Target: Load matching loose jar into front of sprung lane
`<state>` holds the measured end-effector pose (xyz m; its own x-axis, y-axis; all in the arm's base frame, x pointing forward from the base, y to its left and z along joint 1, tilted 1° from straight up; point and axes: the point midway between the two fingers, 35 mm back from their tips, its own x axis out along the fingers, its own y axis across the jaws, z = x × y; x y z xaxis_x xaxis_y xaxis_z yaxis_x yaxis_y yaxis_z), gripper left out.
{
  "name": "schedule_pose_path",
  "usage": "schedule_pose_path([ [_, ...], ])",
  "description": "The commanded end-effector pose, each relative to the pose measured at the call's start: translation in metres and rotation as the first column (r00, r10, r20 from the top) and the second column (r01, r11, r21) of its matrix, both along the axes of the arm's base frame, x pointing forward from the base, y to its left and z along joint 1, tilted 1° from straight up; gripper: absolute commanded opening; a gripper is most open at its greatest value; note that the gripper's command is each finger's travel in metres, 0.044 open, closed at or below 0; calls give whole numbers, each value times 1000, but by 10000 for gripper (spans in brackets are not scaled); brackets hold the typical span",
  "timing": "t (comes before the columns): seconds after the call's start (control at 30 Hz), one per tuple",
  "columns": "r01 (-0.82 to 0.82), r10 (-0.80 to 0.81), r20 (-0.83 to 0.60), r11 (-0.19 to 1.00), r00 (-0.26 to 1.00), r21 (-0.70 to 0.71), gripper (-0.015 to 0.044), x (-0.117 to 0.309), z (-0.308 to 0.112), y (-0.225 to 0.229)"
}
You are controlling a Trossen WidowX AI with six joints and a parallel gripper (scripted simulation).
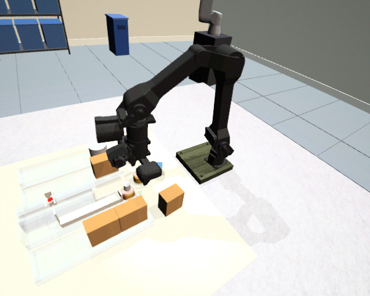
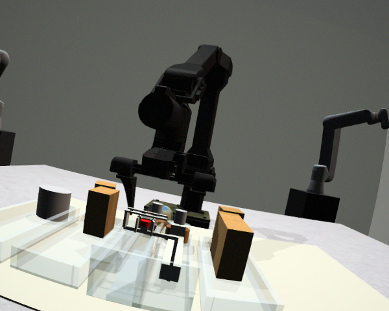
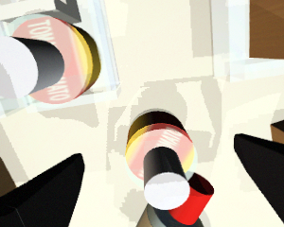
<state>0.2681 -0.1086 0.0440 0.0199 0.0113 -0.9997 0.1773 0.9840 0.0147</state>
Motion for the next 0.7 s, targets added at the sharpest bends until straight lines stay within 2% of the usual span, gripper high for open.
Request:
schedule_pose_path([
  [0.0,-1,1,-7,1000,1000,-3,414,-2,-4,0],
  [0.3,-1,1,-7,1000,1000,-3,177,-2,-4,0],
  [0.5,-1,1,-7,1000,1000,-3,138,-2,-4,0],
  [0.67,11,-11,-8,1000,1000,-6,6,-1,2,-3],
])
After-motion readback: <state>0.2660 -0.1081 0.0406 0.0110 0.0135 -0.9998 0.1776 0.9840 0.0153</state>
